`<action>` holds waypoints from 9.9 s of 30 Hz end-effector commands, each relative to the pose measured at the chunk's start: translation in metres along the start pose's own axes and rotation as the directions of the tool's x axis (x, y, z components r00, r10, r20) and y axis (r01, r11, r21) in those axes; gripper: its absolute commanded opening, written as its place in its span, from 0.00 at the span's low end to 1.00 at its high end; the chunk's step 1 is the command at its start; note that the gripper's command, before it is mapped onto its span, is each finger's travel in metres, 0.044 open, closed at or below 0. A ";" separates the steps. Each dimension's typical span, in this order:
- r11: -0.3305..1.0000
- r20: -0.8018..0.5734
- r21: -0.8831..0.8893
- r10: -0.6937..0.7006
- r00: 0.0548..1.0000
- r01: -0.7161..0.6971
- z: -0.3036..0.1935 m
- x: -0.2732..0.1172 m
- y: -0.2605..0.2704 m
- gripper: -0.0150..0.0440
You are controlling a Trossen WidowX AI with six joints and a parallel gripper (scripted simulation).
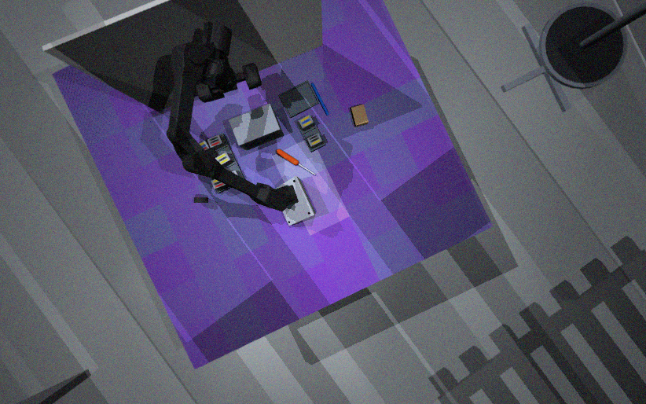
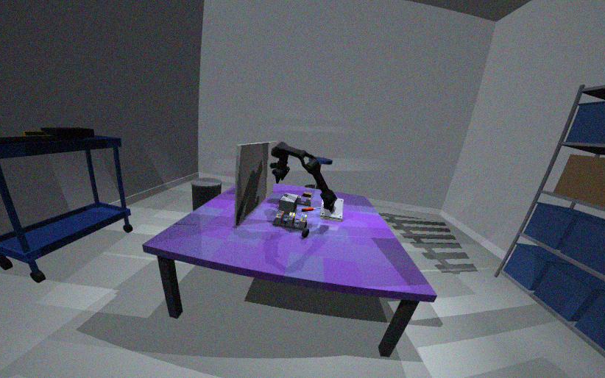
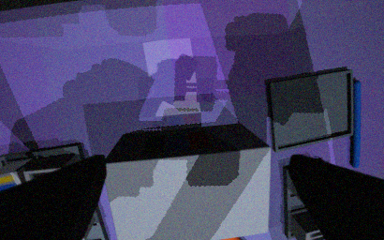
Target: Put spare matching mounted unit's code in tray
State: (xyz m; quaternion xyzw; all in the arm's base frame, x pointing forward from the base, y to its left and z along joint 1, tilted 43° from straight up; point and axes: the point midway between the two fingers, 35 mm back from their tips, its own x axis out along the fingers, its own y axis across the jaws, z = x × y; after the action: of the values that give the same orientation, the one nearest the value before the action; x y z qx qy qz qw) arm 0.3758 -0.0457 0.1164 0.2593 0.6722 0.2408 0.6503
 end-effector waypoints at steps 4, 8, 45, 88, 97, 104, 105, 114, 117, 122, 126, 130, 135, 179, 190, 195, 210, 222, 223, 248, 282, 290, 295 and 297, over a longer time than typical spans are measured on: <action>0.925 -0.013 -0.380 -0.001 1.000 -0.004 -0.022 0.009 0.060 1.00; 0.703 -0.026 -0.711 -0.001 1.000 -0.018 -0.055 0.019 0.113 1.00; -0.208 -0.073 -0.976 0.031 0.997 -0.065 -0.170 0.084 0.203 0.76; -0.209 -0.072 -0.976 0.029 0.997 -0.065 -0.171 0.143 0.206 0.76; -0.209 -0.073 -0.976 0.032 0.997 -0.064 -0.174 0.157 0.208 0.76; -0.209 -0.073 -0.976 0.035 0.997 -0.064 -0.176 0.163 0.208 0.76; -0.209 -0.073 -0.976 0.035 0.997 -0.064 -0.176 0.163 0.208 0.76; -0.209 -0.073 -0.976 0.035 0.997 -0.064 -0.176 0.163 0.208 0.76; -0.209 -0.073 -0.976 0.035 0.997 -0.064 -0.176 0.163 0.208 0.76; -0.215 -0.074 -0.975 0.040 0.996 -0.064 -0.176 0.163 0.209 0.63; -0.215 -0.074 -0.975 0.040 0.996 -0.064 -0.176 0.163 0.209 0.48; -0.215 -0.074 -0.975 0.040 0.996 -0.064 -0.176 0.163 0.209 0.44; -0.215 -0.074 -0.975 0.040 0.996 -0.064 -0.176 0.163 0.209 0.28; -0.206 -0.074 -0.976 0.026 0.997 -0.067 -0.166 0.039 0.198 0.25; -0.205 -0.067 -0.977 0.016 0.998 -0.062 -0.144 0.031 0.184 0.25; -0.204 -0.061 -0.977 0.004 0.998 -0.059 -0.121 0.030 0.168 0.25; -0.179 -0.042 -0.983 -0.026 0.999 -0.046 -0.058 0.026 0.099 0.25; -0.171 -0.040 -0.984 -0.037 0.999 -0.046 -0.023 0.025 0.031 0.25; -0.171 -0.041 -0.984 -0.037 0.998 -0.047 -0.021 0.025 0.025 0.25; -0.198 -0.061 -0.978 -0.011 0.998 -0.062 0.001 0.038 -0.132 0.25; -0.211 -0.066 -0.975 0.010 0.998 -0.062 -0.005 0.064 -0.188 0.25; -0.211 -0.065 -0.975 0.009 0.998 -0.062 -0.005 0.071 -0.189 0.25; -0.211 -0.065 -0.975 0.009 0.998 -0.062 -0.004 0.075 -0.189 0.25; -0.211 -0.065 -0.975 0.009 0.998 -0.062 -0.004 0.077 -0.189 0.25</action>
State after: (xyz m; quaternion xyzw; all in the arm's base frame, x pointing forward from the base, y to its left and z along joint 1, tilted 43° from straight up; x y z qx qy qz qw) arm 0.3637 -0.1401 -0.0628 -0.3326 0.2378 0.6968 0.5894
